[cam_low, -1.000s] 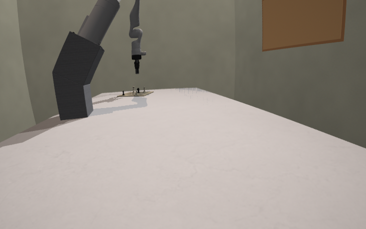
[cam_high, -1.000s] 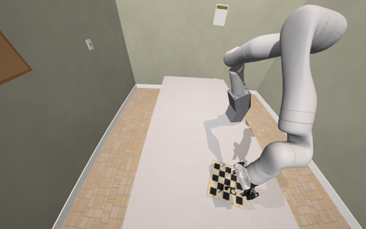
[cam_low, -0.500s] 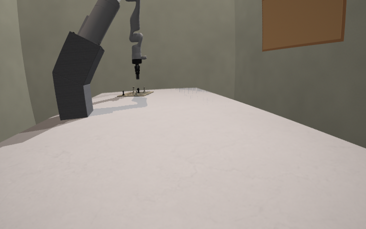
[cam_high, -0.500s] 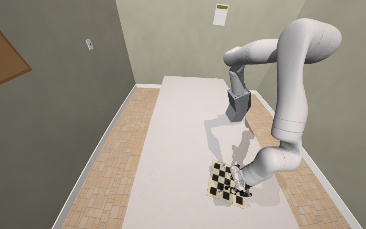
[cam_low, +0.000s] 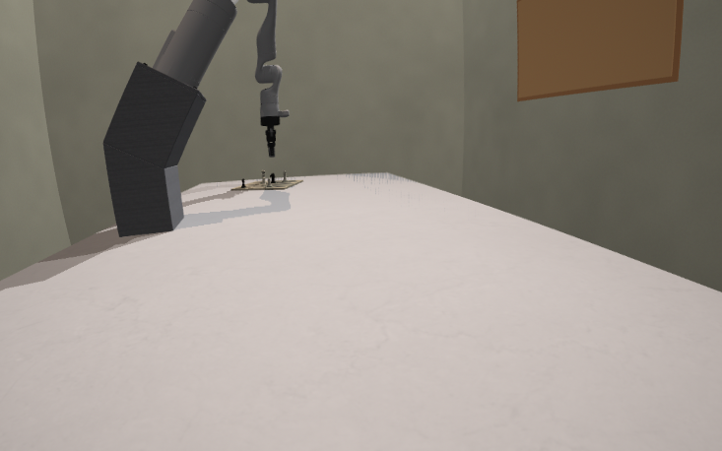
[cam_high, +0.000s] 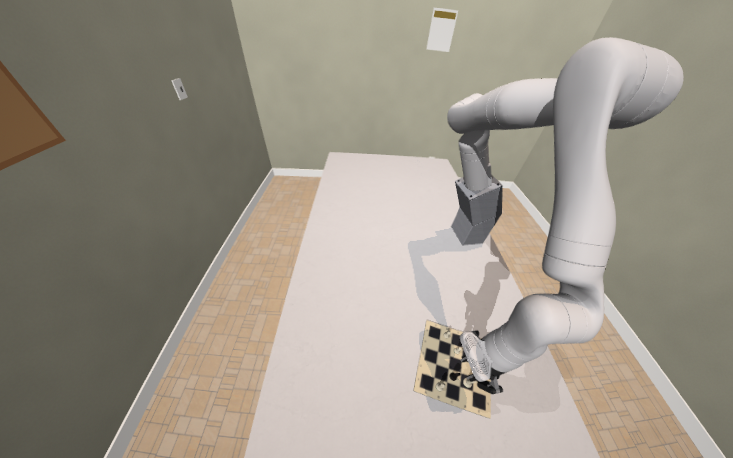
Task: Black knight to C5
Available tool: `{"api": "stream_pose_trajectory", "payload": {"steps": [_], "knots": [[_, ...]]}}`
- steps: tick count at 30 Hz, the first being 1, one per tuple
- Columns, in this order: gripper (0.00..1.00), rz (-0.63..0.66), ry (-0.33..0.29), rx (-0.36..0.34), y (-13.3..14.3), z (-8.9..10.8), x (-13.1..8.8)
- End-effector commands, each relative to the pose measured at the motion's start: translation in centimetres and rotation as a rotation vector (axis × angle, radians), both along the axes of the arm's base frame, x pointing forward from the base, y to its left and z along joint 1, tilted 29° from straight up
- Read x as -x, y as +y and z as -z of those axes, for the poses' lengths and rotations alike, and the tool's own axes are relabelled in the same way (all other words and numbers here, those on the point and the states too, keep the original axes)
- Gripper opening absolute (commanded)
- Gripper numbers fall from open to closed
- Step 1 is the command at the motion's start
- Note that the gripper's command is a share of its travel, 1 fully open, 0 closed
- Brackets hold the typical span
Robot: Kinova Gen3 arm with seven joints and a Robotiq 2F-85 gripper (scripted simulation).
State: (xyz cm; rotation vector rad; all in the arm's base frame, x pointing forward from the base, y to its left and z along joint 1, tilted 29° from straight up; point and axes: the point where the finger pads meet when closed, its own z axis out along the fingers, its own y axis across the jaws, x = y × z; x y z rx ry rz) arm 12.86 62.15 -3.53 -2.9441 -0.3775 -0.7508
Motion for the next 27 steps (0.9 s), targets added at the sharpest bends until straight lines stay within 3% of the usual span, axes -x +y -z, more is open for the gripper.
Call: {"api": "stream_pose_trajectory", "payload": {"steps": [1, 27], "knots": [[0.37, -0.008, 0.0, 0.003, 0.1, 0.09, -0.02], [0.37, -0.011, 0.0, -0.003, 0.42, 0.52, -0.21]]}}
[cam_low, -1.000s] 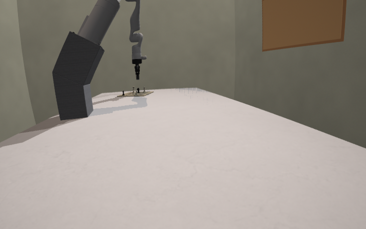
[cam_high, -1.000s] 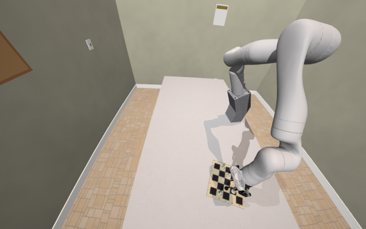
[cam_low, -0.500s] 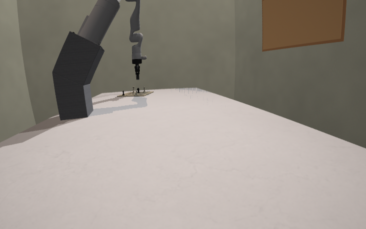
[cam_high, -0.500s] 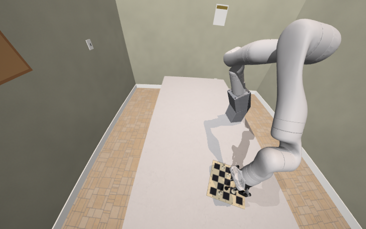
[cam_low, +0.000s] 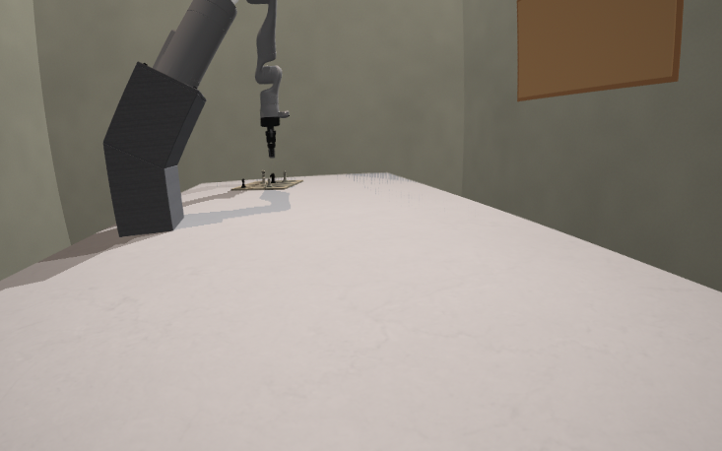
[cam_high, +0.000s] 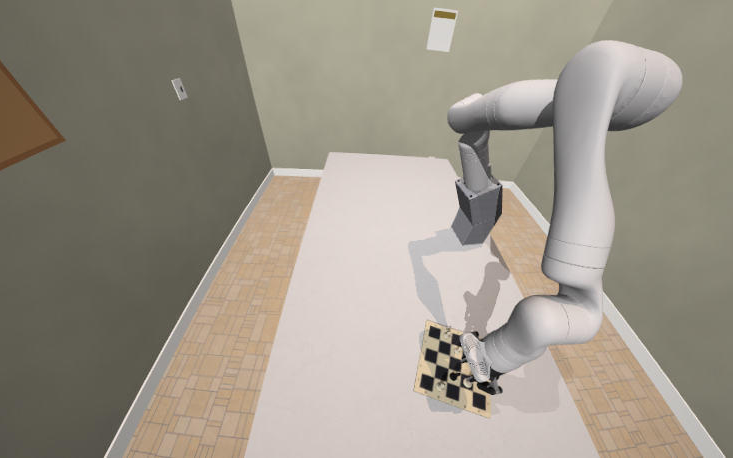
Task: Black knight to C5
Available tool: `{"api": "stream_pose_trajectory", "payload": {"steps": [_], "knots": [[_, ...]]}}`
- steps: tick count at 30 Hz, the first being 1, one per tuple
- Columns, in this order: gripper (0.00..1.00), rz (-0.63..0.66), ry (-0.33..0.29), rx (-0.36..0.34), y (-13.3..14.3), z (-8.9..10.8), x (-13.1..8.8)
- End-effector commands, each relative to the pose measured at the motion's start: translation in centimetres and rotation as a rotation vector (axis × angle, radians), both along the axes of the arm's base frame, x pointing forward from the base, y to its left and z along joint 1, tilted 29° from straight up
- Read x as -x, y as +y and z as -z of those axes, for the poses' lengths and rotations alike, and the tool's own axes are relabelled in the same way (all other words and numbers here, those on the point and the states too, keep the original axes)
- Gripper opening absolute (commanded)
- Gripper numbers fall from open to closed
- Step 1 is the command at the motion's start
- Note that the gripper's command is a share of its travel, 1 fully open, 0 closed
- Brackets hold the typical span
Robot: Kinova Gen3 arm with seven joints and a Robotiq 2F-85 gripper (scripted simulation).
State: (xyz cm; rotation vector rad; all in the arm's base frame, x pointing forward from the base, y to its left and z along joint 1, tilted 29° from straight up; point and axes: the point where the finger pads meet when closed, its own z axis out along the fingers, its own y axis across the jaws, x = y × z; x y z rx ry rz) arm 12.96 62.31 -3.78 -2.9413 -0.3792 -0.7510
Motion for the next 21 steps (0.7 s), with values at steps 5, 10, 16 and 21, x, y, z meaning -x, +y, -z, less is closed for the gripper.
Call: {"api": "stream_pose_trajectory", "payload": {"steps": [5, 10, 16, 21], "knots": [[0.37, -0.01, 0.0, -0.002, 0.4, 0.8, -0.4], [0.37, -0.01, 0.0, -0.002, 0.5, 1.4, -0.7], [0.37, -0.01, 0.001, -0.003, 0.6, 2.0, -1.0], [0.37, -0.01, 0.0, 0.0, 0.7, 2.8, -1.4]]}}
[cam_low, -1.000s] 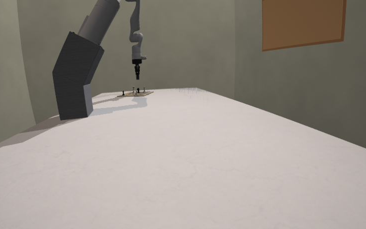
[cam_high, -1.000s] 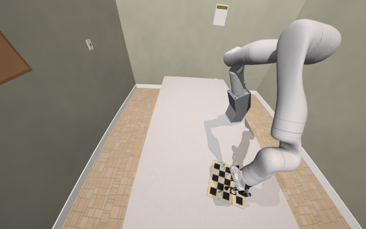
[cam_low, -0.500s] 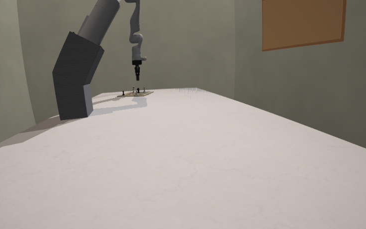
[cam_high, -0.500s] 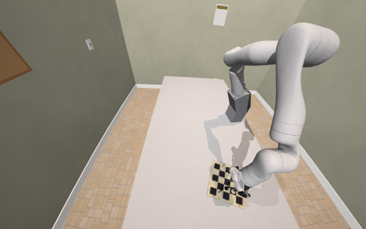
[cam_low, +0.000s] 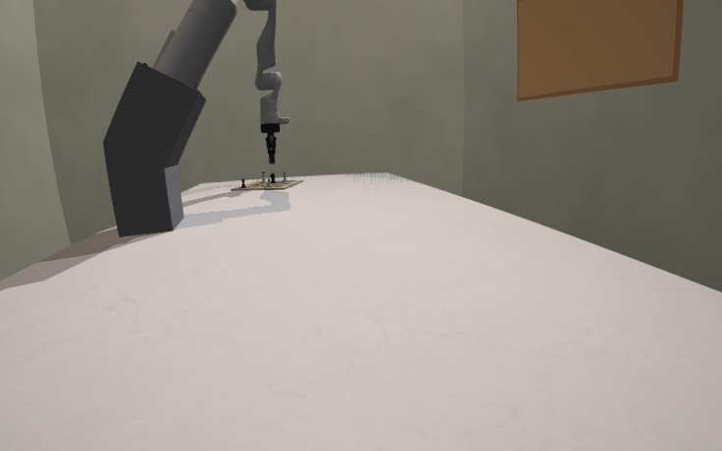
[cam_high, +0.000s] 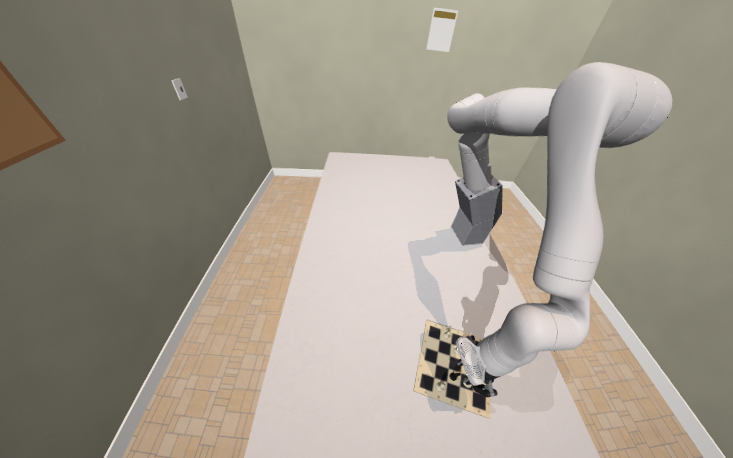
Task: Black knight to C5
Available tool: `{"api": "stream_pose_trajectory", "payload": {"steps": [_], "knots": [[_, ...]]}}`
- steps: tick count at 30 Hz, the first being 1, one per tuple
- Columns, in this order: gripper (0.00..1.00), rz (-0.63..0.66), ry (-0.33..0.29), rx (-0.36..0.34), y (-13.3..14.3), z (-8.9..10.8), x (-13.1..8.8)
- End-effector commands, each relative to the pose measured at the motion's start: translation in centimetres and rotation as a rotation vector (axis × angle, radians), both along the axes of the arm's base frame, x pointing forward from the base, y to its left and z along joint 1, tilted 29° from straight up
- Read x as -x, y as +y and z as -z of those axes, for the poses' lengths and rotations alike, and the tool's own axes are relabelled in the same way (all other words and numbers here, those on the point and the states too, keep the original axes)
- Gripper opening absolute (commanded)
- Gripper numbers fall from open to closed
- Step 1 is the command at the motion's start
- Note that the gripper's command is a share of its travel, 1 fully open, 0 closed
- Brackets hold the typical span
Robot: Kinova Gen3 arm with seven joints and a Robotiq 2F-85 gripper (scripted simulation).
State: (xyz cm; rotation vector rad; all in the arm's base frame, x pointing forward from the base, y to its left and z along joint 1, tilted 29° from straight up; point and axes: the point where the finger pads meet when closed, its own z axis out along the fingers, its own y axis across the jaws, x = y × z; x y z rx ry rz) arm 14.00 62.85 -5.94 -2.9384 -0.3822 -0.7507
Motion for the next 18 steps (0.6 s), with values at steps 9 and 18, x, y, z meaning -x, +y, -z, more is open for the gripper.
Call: {"api": "stream_pose_trajectory", "payload": {"steps": [9, 18], "knots": [[0.37, -0.005, 0.0, 0.003, 0.3, 1.4, -0.8], [0.37, -0.006, 0.0, 0.001, 0.5, 2.0, -1.2]]}}
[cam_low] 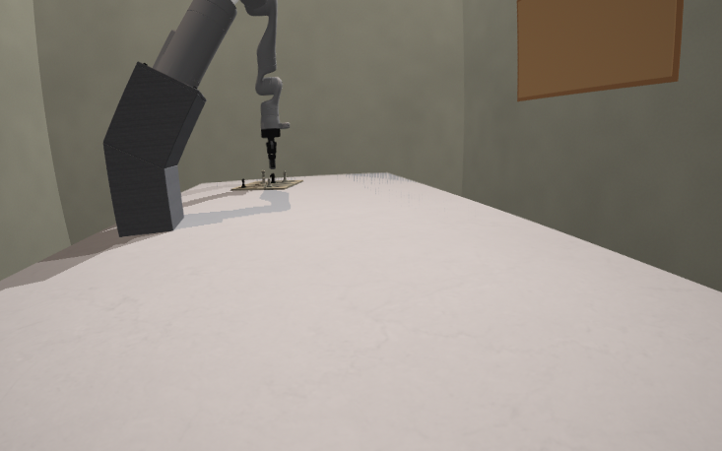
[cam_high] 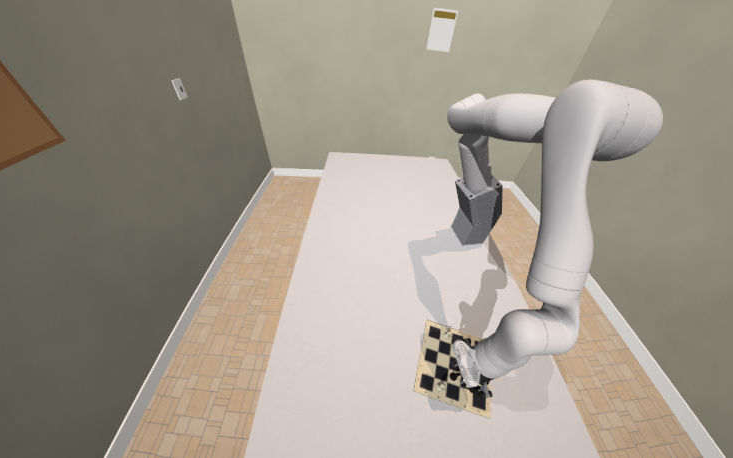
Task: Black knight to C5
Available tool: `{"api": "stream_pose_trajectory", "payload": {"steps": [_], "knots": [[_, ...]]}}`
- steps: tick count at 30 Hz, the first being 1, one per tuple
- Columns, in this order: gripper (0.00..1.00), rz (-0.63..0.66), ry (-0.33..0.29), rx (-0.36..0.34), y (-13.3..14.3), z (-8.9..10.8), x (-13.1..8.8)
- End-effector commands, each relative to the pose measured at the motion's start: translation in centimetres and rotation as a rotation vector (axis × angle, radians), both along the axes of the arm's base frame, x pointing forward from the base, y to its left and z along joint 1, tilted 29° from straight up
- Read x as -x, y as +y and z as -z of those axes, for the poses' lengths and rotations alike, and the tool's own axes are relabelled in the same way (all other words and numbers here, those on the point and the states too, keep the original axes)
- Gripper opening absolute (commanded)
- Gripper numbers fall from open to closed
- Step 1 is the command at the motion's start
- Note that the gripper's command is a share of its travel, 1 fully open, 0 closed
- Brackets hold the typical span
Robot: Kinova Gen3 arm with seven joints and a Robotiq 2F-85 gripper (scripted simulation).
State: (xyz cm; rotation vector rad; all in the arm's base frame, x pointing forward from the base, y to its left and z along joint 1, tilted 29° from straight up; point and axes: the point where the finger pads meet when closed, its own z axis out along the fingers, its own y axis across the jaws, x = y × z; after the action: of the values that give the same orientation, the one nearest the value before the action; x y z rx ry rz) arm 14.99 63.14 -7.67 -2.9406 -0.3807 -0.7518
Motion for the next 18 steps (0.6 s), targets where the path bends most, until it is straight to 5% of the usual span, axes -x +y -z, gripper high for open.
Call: {"api": "stream_pose_trajectory", "payload": {"steps": [1, 18], "knots": [[0.37, -0.008, 0.001, -0.001, 0.2, 0.36, -0.18], [0.37, -0.007, 0.001, 0.001, 0.15, 0.5, -0.27]]}}
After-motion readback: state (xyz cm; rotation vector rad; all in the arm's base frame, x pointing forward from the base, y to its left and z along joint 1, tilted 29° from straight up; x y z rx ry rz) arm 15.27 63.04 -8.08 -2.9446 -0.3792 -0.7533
